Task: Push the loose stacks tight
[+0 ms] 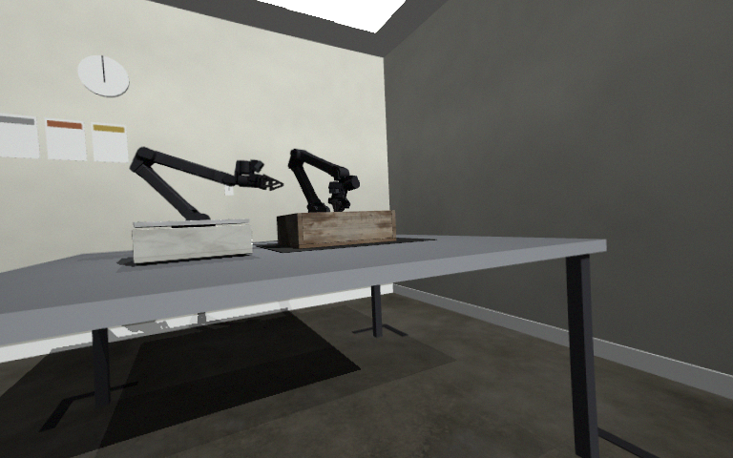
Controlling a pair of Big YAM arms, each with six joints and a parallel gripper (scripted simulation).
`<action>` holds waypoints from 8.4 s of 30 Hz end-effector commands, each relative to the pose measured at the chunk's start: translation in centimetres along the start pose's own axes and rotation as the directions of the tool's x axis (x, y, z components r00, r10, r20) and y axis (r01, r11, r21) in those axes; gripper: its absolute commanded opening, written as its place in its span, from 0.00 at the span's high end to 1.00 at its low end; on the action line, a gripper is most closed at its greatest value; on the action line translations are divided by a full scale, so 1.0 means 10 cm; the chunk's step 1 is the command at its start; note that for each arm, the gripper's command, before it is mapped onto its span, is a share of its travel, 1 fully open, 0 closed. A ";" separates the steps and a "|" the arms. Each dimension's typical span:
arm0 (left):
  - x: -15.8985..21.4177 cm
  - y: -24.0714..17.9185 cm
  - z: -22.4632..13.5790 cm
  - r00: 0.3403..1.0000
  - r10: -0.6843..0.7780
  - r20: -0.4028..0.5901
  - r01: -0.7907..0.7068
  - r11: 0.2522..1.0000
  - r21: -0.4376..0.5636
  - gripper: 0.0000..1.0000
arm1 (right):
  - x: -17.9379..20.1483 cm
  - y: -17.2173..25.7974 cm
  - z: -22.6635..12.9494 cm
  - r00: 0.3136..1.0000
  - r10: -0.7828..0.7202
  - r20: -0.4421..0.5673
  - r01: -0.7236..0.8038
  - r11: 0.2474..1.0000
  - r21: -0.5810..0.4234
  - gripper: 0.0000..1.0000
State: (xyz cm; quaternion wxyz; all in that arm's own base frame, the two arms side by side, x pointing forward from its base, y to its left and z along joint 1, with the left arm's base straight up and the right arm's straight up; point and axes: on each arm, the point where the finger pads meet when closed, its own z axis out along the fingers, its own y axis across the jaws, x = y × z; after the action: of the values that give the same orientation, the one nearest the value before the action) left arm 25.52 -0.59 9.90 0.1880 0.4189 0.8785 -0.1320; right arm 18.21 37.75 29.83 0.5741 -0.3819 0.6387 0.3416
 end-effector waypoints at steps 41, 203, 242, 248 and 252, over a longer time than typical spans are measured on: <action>-0.91 -0.98 0.13 0.841 -0.411 -0.351 0.341 0.907 -0.246 1.00 | 0.31 -0.25 -0.55 0.995 0.030 -0.095 -0.025 0.998 0.052 0.00; -0.83 -0.80 0.48 0.853 -0.447 -0.269 0.370 0.881 -0.294 1.00 | 0.77 -0.26 -0.62 0.994 0.010 -0.111 -0.008 1.000 0.022 0.00; -0.09 0.08 0.14 0.931 -0.284 0.228 0.339 0.906 -0.254 0.40 | -0.06 -0.13 -0.14 0.997 0.003 0.071 -0.002 1.000 -0.023 0.00; -0.36 0.04 0.05 0.908 -0.354 0.224 0.399 0.894 -0.206 0.96 | -0.04 -0.20 -0.14 0.999 0.004 0.038 -0.004 1.000 -0.004 0.00; -0.51 -0.18 0.11 0.895 -0.419 0.153 0.441 0.884 -0.156 1.00 | -0.13 -0.31 -0.24 1.000 0.003 -0.025 -0.002 1.000 0.025 0.00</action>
State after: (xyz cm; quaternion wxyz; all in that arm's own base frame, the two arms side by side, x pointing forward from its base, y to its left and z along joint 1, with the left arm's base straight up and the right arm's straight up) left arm 25.80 -2.64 8.22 0.2661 0.2039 0.9378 -0.0901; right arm 18.58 34.45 26.14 0.5579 -0.3846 0.6520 0.3401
